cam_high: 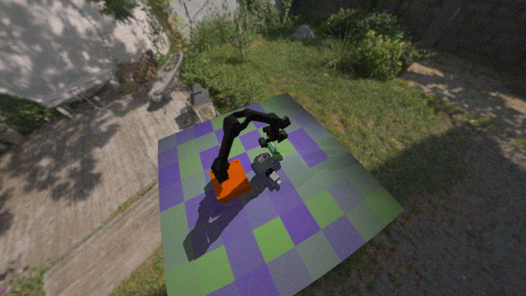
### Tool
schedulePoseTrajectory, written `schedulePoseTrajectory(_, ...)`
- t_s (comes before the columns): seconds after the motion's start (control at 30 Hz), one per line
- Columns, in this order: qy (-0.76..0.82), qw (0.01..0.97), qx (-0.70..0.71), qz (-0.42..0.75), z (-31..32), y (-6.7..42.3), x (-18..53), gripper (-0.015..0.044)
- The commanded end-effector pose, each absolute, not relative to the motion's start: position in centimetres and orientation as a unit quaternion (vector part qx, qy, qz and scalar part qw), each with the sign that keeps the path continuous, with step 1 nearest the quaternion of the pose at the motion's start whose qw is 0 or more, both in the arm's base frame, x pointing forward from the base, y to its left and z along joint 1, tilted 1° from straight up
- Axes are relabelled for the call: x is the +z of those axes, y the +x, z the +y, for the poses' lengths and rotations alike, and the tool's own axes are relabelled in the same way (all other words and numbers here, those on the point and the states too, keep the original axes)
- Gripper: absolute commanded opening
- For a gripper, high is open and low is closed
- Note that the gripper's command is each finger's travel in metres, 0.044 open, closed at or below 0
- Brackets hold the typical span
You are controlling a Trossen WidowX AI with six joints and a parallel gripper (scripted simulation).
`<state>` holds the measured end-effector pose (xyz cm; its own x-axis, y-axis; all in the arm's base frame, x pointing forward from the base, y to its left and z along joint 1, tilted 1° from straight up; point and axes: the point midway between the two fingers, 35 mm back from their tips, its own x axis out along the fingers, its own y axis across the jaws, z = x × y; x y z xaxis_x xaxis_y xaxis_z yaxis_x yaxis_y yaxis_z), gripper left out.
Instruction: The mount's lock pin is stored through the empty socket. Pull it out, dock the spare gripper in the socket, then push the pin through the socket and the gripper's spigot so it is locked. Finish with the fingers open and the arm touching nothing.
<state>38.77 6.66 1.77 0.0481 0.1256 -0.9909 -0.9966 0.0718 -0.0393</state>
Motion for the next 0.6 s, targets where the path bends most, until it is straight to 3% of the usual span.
schedulePoseTrajectory(0.0,-0.460,0.559,0.502,0.473,6.7,38.7,2.8,0.0440)
schedulePoseTrajectory(0.57,-0.457,0.554,0.506,0.478,6.6,38.2,6.6,0.0440)
